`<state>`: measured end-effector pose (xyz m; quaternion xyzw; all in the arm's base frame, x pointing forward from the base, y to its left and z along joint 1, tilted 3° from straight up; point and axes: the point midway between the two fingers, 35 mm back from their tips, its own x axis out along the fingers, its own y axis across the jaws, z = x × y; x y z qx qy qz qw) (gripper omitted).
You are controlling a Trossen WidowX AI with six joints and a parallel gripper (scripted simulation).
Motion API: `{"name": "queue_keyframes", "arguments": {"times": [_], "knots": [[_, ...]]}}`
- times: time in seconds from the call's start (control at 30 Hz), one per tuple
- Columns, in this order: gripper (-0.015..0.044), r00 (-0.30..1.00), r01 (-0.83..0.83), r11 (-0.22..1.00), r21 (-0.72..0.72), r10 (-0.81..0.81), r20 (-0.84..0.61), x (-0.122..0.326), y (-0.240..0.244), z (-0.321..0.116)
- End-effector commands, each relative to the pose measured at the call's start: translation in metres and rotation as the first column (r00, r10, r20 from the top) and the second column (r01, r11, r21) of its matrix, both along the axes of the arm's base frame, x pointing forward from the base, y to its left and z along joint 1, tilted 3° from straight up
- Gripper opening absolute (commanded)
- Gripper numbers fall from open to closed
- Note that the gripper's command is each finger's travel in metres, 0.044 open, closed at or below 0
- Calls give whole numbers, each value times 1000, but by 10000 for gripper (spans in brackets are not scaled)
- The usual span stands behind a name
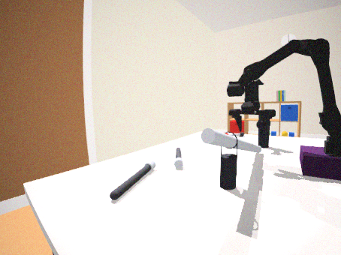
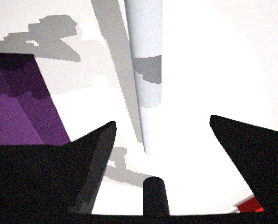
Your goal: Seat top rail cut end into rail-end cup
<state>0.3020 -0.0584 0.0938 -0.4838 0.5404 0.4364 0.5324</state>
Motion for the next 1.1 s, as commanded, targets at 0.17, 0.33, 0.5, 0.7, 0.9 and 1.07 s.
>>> {"name": "queue_keyframes", "arguments": {"times": [0.17,0.33,0.5,0.7,0.9,1.07], "knots": [[440,1000,-5,1000,6,5,-15,-2,0,-25],[440,1000,-5,1000,6,5,-15,-2,-1,-30],[440,1000,-5,1000,6,5,-15,-1,-1,-36],[440,1000,-5,1000,6,5,-15,0,-2,-46],[440,1000,-5,1000,6,5,-16,0,-2,-56],[440,1000,-5,1000,6,5,-16,0,-3,-64]]}}
